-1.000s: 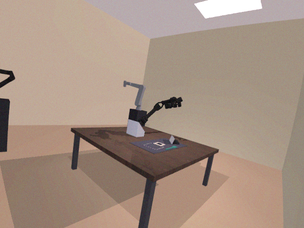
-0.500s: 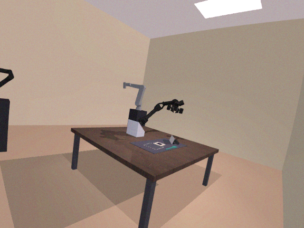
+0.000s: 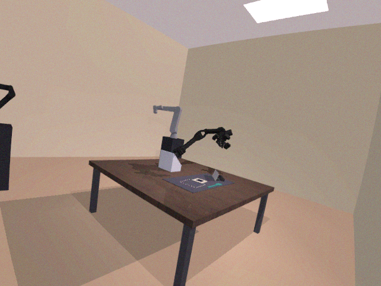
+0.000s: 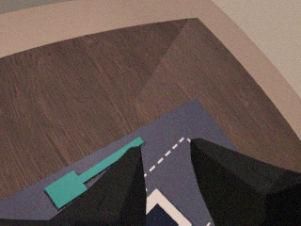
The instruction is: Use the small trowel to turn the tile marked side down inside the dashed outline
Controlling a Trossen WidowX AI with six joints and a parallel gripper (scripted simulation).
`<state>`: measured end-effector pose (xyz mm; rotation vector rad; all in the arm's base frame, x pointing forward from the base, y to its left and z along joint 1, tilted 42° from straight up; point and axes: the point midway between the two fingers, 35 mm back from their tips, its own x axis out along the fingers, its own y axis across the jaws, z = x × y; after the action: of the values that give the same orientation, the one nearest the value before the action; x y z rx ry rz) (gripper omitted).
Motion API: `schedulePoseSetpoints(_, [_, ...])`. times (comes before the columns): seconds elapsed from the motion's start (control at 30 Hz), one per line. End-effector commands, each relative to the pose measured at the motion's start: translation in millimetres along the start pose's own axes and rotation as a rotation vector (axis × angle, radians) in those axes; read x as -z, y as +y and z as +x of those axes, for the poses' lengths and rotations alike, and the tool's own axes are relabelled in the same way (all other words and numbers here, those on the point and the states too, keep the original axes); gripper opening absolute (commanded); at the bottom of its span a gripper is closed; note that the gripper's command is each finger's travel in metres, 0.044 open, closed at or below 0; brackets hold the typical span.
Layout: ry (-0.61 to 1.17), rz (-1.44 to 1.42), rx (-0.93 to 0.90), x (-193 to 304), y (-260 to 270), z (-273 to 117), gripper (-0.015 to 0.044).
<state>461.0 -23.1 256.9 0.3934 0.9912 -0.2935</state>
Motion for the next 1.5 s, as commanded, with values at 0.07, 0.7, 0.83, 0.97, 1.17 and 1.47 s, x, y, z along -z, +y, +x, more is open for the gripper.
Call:
schedulePoseSetpoints(0.07, [0.038,-0.177,-0.055,10.6,18.9,3.7,0.01])
schedulePoseSetpoints(0.7, [0.102,-0.788,-0.283,53.2,82.7,5.0,0.01])
schedulePoseSetpoints(0.83, [0.103,-0.914,-0.338,63.0,95.4,4.0,0.01])
schedulePoseSetpoints(0.97, [0.1,-1.04,-0.395,73.3,107.9,2.5,0.01])
schedulePoseSetpoints(1.17, [0.085,-1.228,-0.484,89.4,126.0,-0.4,0.01])
schedulePoseSetpoints(1.47, [0.041,-1.501,-0.627,114.3,151.7,-6.7,0.01])
